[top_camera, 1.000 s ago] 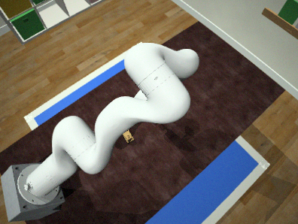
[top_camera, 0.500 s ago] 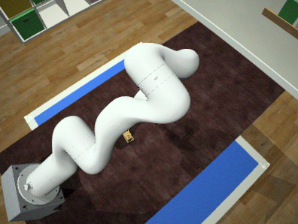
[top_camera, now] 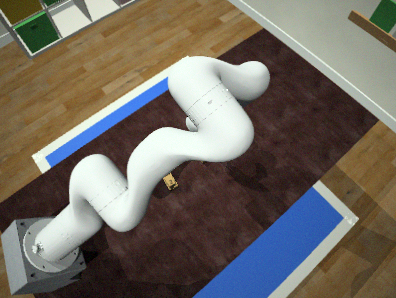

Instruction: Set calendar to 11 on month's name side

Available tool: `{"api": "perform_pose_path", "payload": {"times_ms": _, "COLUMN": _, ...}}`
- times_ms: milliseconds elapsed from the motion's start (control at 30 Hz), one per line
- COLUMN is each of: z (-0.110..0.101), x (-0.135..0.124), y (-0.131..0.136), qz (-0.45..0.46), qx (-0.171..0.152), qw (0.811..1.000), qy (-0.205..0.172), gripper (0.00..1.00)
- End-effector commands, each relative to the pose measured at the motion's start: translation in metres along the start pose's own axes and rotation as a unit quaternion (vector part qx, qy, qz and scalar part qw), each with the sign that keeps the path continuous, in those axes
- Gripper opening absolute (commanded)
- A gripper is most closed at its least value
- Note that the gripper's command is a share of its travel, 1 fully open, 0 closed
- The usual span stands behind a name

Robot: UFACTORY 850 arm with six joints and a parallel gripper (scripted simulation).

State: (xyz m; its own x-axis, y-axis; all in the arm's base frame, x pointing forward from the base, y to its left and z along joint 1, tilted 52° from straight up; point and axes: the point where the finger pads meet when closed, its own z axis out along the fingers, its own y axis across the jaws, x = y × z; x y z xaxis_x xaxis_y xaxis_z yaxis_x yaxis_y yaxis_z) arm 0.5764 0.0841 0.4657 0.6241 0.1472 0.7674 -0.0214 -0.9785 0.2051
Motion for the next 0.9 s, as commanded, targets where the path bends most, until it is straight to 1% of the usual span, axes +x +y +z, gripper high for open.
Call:
{"api": "perform_pose_path", "payload": {"times_ms": 0, "z": 0.003, "x": 0.003, "y": 0.0, "qz": -0.001, "qx": 0.0, "qw": 1.0, "qy": -0.005, "gripper": 1.0}}
{"api": "perform_pose_path", "payload": {"times_ms": 100, "z": 0.012, "x": 0.004, "y": 0.0, "qz": -0.001, "qx": 0.0, "qw": 1.0, "qy": -0.005, "gripper": 1.0}}
{"api": "perform_pose_path", "payload": {"times_ms": 433, "z": 0.051, "x": 0.005, "y": 0.001, "qz": -0.001, "qx": 0.0, "qw": 1.0, "qy": -0.005, "gripper": 1.0}}
{"api": "perform_pose_path", "payload": {"times_ms": 867, "z": 0.061, "x": 0.005, "y": 0.001, "qz": -0.001, "qx": 0.0, "qw": 1.0, "qy": -0.005, "gripper": 1.0}}
